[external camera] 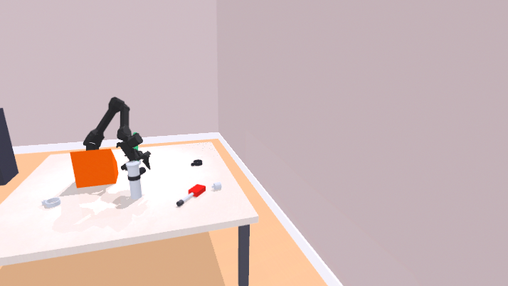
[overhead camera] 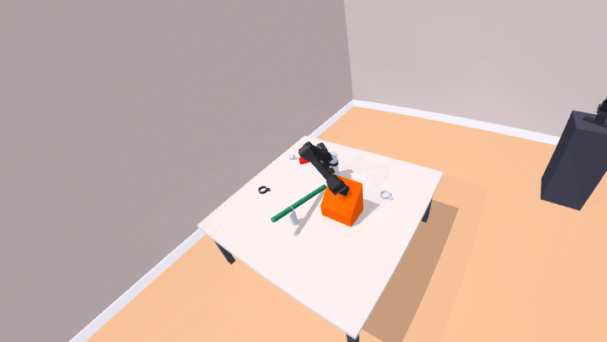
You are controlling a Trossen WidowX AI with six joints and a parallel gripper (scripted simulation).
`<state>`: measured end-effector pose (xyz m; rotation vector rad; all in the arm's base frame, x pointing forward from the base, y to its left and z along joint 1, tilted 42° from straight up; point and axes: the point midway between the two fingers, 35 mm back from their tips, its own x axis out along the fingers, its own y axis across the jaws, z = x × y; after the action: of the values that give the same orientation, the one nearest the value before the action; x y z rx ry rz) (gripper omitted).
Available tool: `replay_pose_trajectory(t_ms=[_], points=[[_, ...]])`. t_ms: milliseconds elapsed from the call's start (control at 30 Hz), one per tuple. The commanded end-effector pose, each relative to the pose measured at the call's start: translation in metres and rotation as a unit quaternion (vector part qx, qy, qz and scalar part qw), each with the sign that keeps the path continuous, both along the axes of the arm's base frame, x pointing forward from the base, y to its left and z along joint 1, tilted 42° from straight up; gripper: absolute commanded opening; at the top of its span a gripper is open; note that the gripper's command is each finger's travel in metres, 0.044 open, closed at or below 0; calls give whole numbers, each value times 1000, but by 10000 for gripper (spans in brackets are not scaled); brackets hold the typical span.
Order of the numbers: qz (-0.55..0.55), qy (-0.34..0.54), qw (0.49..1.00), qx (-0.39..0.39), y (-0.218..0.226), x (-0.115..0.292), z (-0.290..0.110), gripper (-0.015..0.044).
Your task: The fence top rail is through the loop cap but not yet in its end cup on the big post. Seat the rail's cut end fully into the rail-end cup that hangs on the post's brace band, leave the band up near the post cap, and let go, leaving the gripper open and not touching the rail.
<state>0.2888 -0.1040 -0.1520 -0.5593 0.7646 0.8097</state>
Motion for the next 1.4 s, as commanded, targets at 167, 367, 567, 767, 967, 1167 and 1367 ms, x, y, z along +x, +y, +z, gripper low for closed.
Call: replay_pose_trajectory(t_ms=[167,367,567,767,967,1167,1367], points=[[-3,1,1000,-1,6,5,-10,414],[-3,1,1000,-1,6,5,-10,256],[-3,1,1000,-1,6,5,-10,118],[8,-8,1000,0,6,3,-10,0],[25,-23,999,-1,7,-1,-9,0],[46,-42,998,-1,8,-7,-8,0],[65,-57,996,0,9,-11,-7,0]])
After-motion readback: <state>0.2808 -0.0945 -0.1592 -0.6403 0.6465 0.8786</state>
